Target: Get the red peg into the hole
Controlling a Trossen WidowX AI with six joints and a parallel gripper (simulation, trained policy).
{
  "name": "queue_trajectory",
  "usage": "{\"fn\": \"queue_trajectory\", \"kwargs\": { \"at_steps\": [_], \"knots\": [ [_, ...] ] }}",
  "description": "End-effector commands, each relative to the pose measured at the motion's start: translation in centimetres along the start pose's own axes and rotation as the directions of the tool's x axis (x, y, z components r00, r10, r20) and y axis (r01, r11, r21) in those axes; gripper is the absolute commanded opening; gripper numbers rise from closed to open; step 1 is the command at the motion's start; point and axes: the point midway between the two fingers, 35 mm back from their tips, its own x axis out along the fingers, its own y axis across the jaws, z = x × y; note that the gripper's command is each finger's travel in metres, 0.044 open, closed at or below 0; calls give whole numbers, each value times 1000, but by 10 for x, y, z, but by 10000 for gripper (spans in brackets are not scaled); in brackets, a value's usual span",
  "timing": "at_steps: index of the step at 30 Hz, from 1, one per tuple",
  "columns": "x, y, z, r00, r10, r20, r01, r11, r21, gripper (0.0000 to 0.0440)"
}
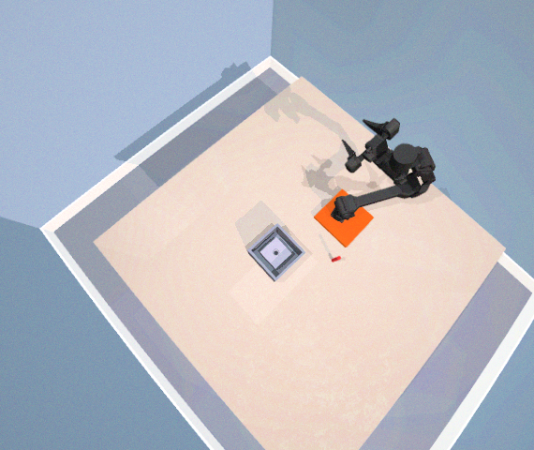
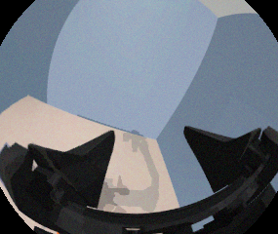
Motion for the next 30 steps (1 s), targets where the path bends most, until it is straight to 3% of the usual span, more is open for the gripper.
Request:
{"fn": "queue_trajectory", "kwargs": {
  "at_steps": [1,7,14,22,30],
  "knots": [
    [1,2,2,1000,10,4,-10,1000,-10,426],
    [9,39,15,987,163,15,-160,981,-107,440],
    [9,99,25,931,364,-10,-358,908,-218,440],
    [-12,170,22,814,575,-86,-572,765,-296,440],
    [-54,234,1,653,726,-217,-751,582,-312,440]
  ]
}}
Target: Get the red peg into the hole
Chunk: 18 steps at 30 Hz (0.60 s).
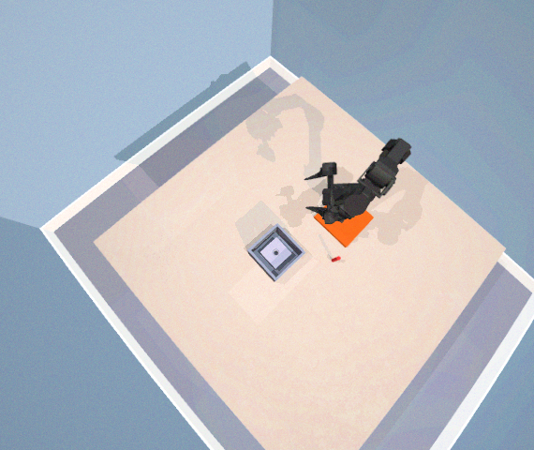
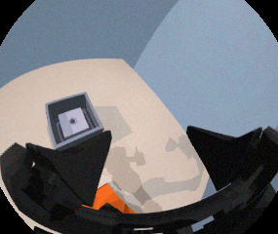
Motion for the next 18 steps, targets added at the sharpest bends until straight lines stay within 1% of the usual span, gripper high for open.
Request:
{"fn": "queue_trajectory", "kwargs": {
  "at_steps": [1,6,10,14,18],
  "knots": [
    [6,35,-4,994,98,-46,-100,995,-25,440],
    [5,82,-14,967,224,-123,-229,973,-22,440],
    [1,116,-27,933,299,-198,-306,952,-2,440],
    [-5,145,-43,895,349,-279,-354,935,32,440],
    [-10,170,-62,855,375,-358,-373,924,79,440]
  ]
}}
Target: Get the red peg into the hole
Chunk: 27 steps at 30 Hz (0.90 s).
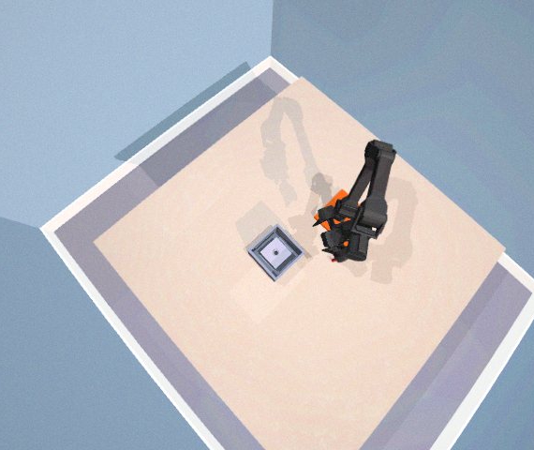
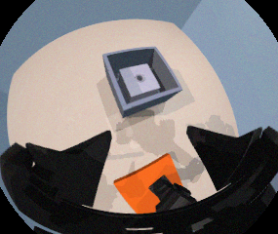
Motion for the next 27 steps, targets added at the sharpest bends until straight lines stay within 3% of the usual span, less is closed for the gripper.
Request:
{"fn": "queue_trajectory", "kwargs": {
  "at_steps": [1,11,23,27],
  "knots": [
    [10,20,-17,997,22,-77,-19,999,32,440],
    [40,64,-56,973,62,-224,-19,982,189,440],
    [80,99,-91,952,143,-270,-40,935,354,439],
    [89,104,-100,945,162,-284,-39,919,392,393]
  ]
}}
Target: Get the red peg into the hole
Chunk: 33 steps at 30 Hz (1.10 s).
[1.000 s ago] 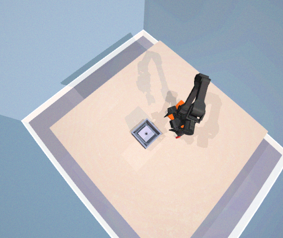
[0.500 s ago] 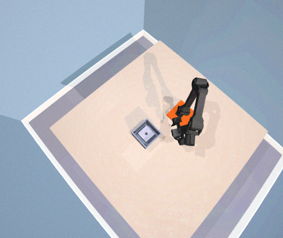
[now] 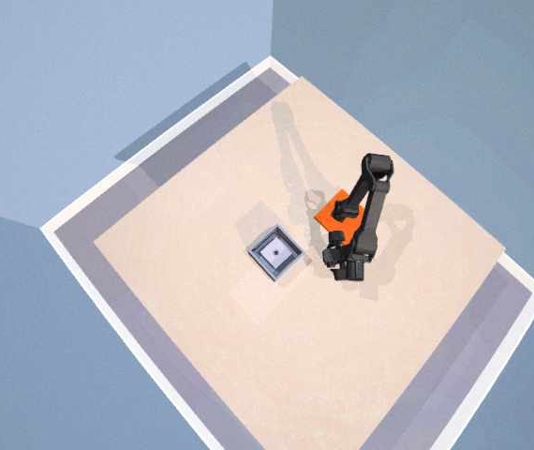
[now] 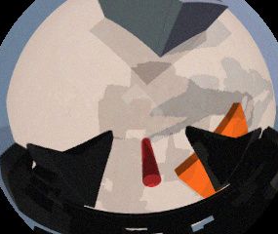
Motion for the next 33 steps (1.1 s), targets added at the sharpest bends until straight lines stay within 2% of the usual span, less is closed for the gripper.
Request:
{"fn": "queue_trajectory", "kwargs": {
  "at_steps": [1,15,33],
  "knots": [
    [11,-2,-7,1000,0,-24,1,999,35,371],
    [12,-4,-17,990,-6,-144,17,997,79,6],
    [-36,-6,34,999,36,21,-35,999,-30,0]
  ]
}}
